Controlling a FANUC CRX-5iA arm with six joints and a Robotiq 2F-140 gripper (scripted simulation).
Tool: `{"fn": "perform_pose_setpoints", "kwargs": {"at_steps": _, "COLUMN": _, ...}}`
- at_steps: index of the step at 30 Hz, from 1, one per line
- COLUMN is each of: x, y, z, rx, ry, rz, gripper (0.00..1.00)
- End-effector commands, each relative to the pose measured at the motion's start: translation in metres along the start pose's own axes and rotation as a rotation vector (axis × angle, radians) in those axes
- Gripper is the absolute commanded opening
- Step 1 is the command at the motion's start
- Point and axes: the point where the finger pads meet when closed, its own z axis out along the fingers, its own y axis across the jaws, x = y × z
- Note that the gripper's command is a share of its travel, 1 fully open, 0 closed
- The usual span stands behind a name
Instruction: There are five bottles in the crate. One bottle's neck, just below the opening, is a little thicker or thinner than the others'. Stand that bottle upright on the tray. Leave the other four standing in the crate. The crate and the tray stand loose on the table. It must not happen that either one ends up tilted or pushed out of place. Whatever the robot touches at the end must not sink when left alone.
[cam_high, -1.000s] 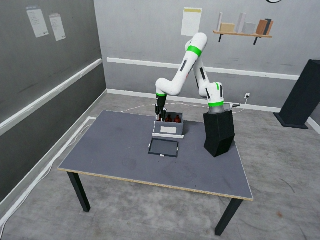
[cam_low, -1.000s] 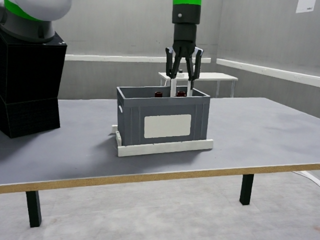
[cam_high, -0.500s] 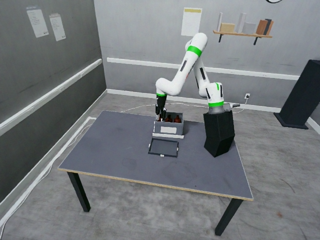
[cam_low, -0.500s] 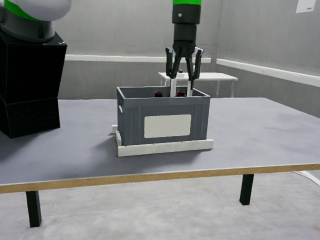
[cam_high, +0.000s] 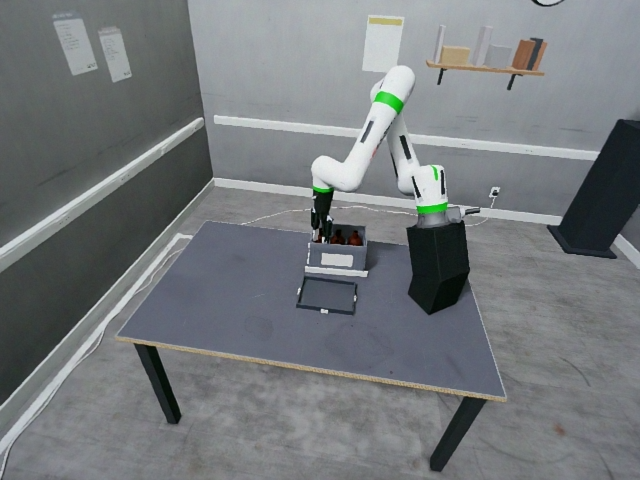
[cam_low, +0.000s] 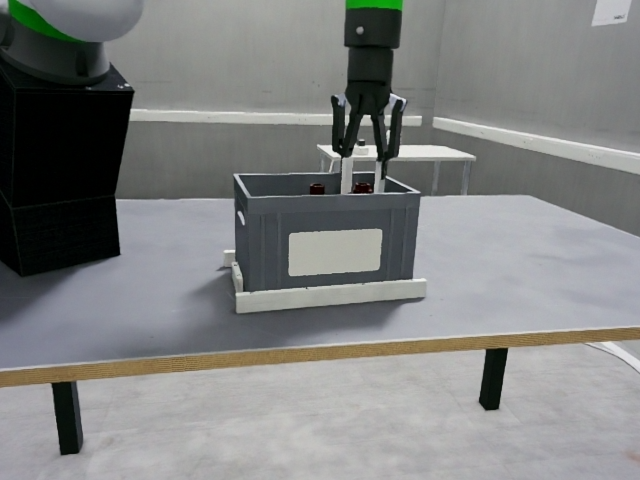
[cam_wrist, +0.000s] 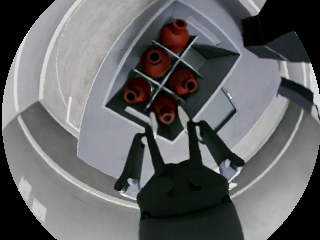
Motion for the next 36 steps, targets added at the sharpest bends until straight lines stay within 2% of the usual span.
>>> {"fn": "perform_pose_setpoints", "kwargs": {"at_steps": 1, "x": -0.001, "y": 0.000, "z": -0.001, "rx": 0.001, "ry": -0.001, "rz": 0.000, "gripper": 0.44}}
{"fn": "perform_pose_setpoints", "kwargs": {"at_steps": 8, "x": -0.001, "y": 0.000, "z": -0.004, "rx": 0.001, "ry": -0.001, "rz": 0.000, "gripper": 0.44}}
{"fn": "perform_pose_setpoints", "kwargs": {"at_steps": 18, "x": -0.001, "y": 0.000, "z": -0.020, "rx": 0.001, "ry": -0.001, "rz": 0.000, "gripper": 0.44}}
{"fn": "perform_pose_setpoints", "kwargs": {"at_steps": 32, "x": 0.000, "y": 0.000, "z": -0.067, "rx": 0.001, "ry": -0.001, "rz": 0.000, "gripper": 0.44}}
{"fn": "perform_pose_setpoints", "kwargs": {"at_steps": 36, "x": 0.000, "y": 0.000, "z": -0.073, "rx": 0.001, "ry": -0.001, "rz": 0.000, "gripper": 0.44}}
